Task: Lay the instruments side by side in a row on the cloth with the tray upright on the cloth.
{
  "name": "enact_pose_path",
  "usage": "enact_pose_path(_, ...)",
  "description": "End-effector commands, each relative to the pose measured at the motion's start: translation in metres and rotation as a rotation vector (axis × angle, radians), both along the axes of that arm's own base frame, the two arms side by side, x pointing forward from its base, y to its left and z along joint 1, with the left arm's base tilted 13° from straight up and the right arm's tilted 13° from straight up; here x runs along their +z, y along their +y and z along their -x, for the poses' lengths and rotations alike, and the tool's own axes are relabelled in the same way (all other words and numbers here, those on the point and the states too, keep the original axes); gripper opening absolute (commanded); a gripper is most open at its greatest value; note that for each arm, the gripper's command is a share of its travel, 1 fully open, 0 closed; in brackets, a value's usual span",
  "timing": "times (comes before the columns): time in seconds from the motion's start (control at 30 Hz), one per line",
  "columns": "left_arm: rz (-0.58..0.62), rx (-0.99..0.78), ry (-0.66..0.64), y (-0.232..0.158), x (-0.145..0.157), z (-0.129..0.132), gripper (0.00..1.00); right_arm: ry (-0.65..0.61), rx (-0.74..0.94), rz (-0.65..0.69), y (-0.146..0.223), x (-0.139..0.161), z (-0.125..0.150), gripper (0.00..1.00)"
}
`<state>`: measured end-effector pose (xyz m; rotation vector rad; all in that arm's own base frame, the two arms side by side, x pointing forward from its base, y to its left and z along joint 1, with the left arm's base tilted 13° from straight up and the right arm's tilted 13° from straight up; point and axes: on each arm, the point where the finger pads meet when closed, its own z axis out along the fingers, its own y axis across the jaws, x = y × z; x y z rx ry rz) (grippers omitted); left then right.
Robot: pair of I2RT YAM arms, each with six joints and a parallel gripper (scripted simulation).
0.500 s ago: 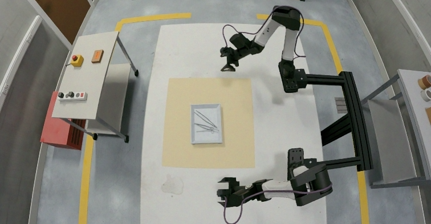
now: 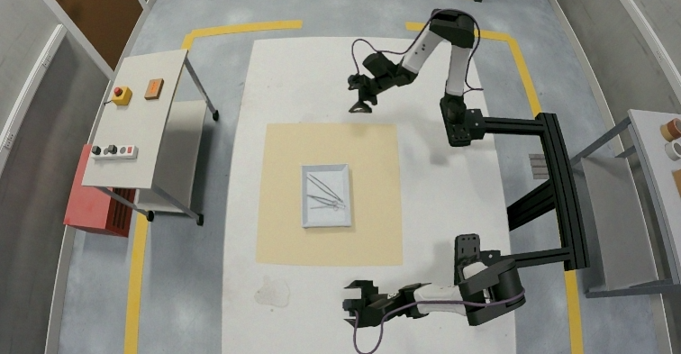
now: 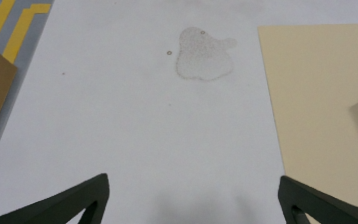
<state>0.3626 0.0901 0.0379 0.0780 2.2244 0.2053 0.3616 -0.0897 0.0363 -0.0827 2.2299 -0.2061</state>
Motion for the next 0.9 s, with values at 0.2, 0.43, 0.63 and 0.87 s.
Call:
enact_pose_path(0.2,-0.005,-0.006,-0.014,-0.0009,0.0046,-0.0028,0.33,-0.02,0.004,0.003,0.0005,0.0062,-0.0037,1.0)
enact_pose_path(0.43,-0.005,-0.006,-0.014,-0.0009,0.0046,-0.0028,0.33,-0.02,0.004,0.003,0.0005,0.0062,-0.0037,1.0)
enact_pose_path(0.63,-0.005,-0.006,-0.014,-0.0009,0.0046,-0.0028,0.33,-0.02,0.004,0.003,0.0005,0.0062,-0.0037,0.33)
enact_pose_path(0.87,-0.005,-0.006,-0.014,-0.0009,0.0046,-0.0028,0.33,-0.02,0.004,0.003,0.0005,0.0062,-0.0037,0.33)
